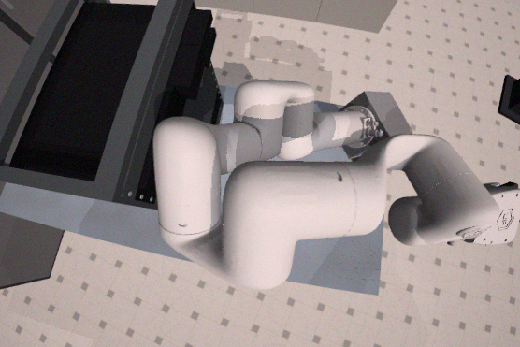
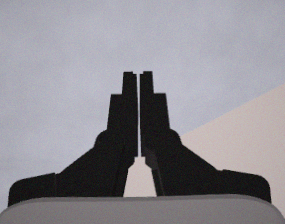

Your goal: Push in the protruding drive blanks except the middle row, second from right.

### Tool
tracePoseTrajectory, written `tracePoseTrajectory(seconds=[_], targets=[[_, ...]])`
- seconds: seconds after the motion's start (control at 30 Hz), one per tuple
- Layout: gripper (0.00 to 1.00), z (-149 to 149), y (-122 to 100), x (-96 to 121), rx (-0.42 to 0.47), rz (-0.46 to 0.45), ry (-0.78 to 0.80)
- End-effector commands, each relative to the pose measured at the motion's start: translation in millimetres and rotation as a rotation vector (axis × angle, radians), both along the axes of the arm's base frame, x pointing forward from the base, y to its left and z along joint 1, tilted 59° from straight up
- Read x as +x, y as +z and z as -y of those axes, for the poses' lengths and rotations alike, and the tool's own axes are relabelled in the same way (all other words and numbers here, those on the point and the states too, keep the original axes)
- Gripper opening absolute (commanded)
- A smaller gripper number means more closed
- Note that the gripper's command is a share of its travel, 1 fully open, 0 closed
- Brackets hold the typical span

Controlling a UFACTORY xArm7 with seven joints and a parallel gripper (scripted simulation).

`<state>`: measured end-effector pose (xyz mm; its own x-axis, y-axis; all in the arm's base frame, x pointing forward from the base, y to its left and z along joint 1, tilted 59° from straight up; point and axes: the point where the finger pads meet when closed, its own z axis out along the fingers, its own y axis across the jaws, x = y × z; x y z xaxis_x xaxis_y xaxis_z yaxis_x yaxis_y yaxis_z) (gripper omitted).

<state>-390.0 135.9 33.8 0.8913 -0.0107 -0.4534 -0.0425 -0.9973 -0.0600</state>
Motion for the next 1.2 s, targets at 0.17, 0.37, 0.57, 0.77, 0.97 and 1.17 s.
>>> tracePoseTrajectory(seconds=[0.17,0.37,0.57,0.77,0.97,1.17], targets=[[0.0,-6.0,-24.7,24.6,0.168,0.079,0.144],[0.0,-6.8,-41.3,45.0,0.228,0.176,0.256],[0.0,-5.7,-52.1,59.3,0.256,0.241,0.335],[0.0,-1.2,-67.4,81.7,0.279,0.338,0.457],[0.0,6.6,-81.4,104.9,0.28,0.428,0.585],[0.0,13.7,-89.7,120.3,0.269,0.482,0.673]])
